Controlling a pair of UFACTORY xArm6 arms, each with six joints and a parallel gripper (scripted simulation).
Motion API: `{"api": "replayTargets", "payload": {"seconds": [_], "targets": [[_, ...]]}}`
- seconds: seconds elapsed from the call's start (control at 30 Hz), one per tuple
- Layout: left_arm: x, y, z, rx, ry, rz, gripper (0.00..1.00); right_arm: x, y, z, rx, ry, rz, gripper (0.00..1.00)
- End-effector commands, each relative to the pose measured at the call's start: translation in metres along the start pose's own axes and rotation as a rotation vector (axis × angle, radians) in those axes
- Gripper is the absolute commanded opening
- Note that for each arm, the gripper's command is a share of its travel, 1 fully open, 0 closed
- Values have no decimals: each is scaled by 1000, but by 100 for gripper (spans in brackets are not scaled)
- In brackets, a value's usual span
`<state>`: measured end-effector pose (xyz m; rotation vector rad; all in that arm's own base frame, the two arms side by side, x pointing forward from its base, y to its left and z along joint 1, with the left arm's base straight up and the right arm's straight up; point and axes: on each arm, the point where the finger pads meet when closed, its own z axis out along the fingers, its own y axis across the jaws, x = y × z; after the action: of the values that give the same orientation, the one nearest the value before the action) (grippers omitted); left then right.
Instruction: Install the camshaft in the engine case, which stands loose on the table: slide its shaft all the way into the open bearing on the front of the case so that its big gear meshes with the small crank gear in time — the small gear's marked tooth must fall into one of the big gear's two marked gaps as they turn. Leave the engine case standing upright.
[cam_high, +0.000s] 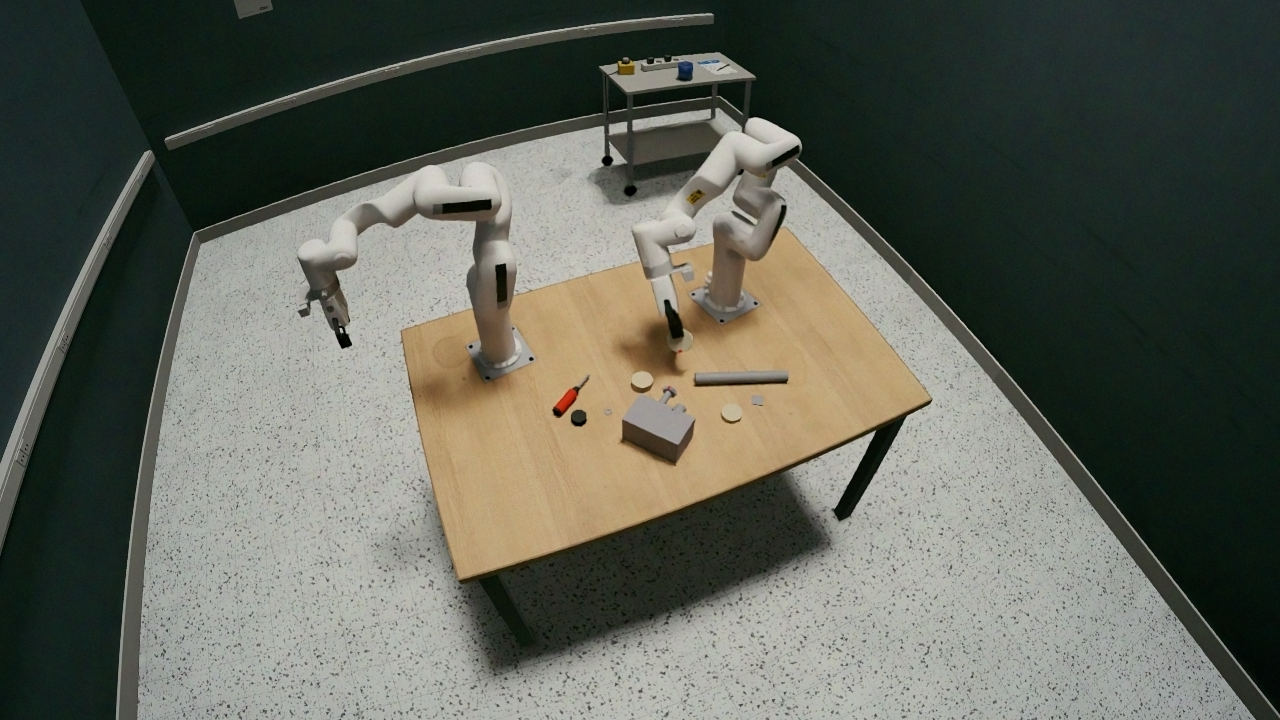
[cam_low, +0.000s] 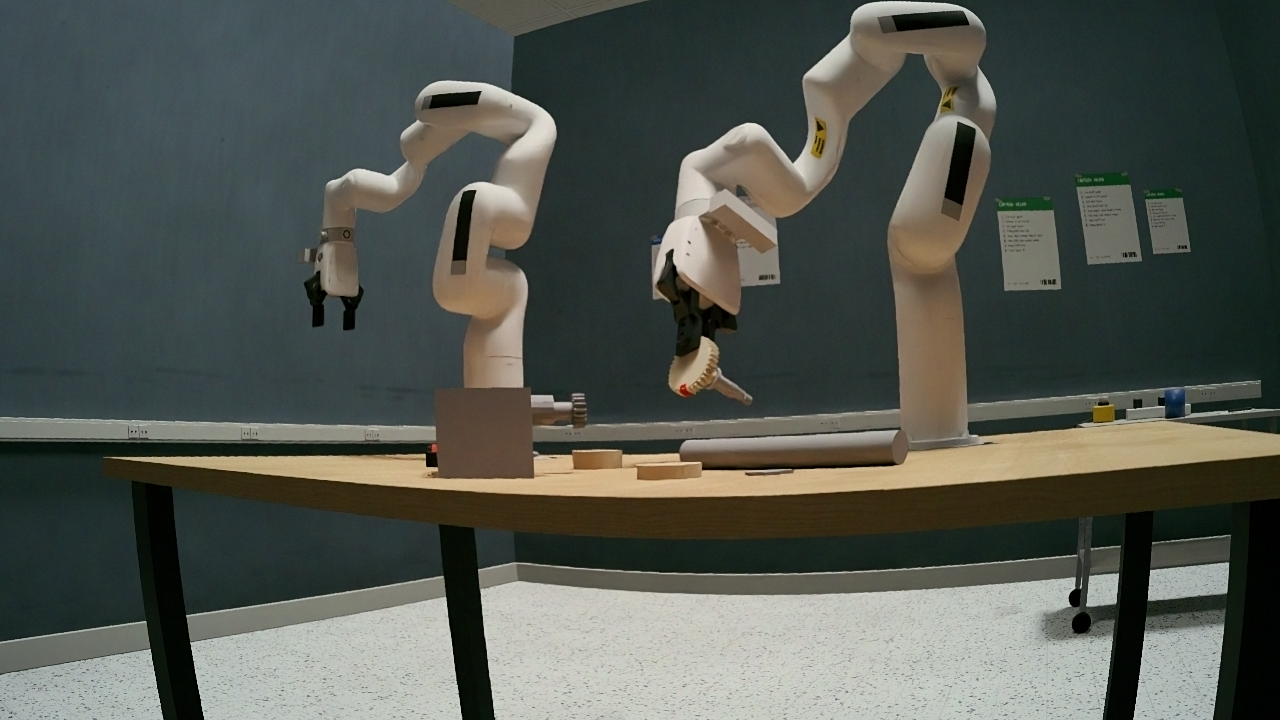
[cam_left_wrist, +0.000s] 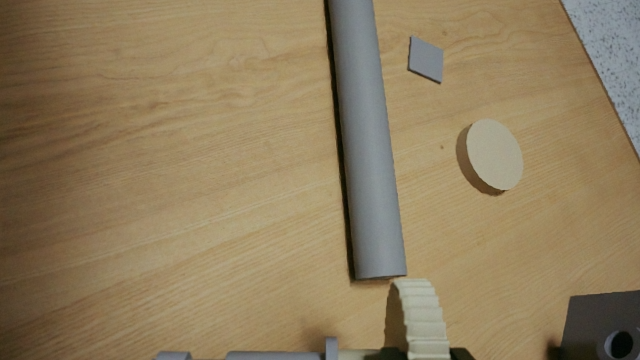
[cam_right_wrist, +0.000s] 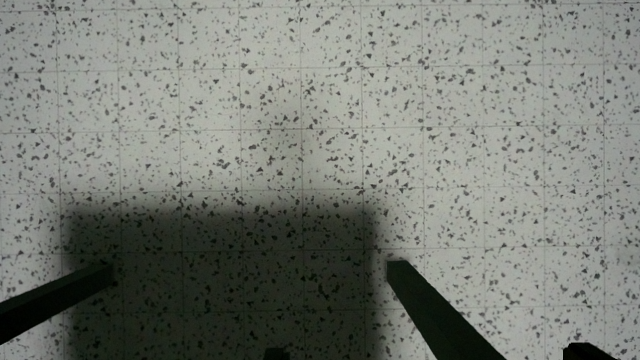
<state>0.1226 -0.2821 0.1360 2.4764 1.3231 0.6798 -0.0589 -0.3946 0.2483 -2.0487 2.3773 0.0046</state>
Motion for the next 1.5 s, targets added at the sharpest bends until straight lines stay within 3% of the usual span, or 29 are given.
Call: {"api": "replayTargets", "payload": {"seconds": [0.0,0.33,0.4,0.43,0.83,0.9,0.97,1.0,1.47], "targets": [[5,12,3,-9,40,-278,9,1,0,-2,0,4,0,100],[21,46,16,9,99,-806,9,1,0,-2,0,4,0,100],[21,46,16,9,99,-806,9,1,0,-2,0,4,0,100],[23,49,18,11,121,-968,9,1,0,-2,0,4,0,100],[41,86,32,29,180,-1597,9,1,0,-2,0,4,0,100],[43,89,33,31,194,-1708,9,1,0,-2,0,4,0,100],[43,89,33,31,194,-1708,9,1,0,-2,0,4,0,100],[44,91,34,34,216,-1871,9,1,0,-2,0,4,0,100],[46,94,36,1,318,-2548,9,1,0,-2,0,4,0,100]]}}
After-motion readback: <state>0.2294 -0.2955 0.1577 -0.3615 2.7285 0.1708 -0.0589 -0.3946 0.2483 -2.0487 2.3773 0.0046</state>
